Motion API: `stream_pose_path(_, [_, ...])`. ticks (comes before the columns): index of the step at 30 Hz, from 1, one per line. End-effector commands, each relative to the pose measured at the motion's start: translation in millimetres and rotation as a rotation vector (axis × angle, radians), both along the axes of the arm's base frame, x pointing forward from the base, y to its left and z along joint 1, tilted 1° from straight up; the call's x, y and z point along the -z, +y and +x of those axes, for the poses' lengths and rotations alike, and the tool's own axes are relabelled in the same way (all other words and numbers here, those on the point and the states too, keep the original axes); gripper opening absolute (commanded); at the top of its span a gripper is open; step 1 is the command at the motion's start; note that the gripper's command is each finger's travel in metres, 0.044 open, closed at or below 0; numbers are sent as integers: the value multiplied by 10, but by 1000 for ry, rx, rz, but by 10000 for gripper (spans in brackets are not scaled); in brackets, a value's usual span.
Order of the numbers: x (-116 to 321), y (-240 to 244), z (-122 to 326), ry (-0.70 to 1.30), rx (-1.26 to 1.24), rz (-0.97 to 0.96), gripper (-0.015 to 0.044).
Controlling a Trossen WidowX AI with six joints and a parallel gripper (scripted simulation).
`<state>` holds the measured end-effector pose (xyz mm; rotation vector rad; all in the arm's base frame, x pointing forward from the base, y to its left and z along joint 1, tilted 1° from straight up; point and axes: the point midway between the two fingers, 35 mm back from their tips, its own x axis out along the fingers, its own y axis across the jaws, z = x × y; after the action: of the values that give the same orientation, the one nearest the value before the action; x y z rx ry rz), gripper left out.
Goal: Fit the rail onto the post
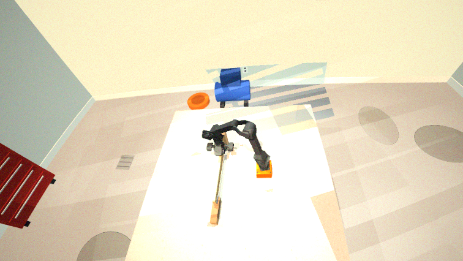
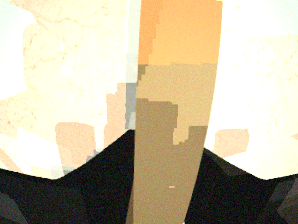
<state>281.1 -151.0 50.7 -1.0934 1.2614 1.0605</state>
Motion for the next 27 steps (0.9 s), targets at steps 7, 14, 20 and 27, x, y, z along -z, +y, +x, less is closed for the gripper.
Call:
stream_pose_path(7, [-26, -53, -2, -4, 2, -8, 0])
stream_pose_path(14, [-29, -32, 2, -4, 2, -8, 0])
stream_pose_path(20, [-35, -14, 5, -4, 2, -7, 0])
stream_pose_path(27, [-42, 8, 9, -4, 2, -7, 0])
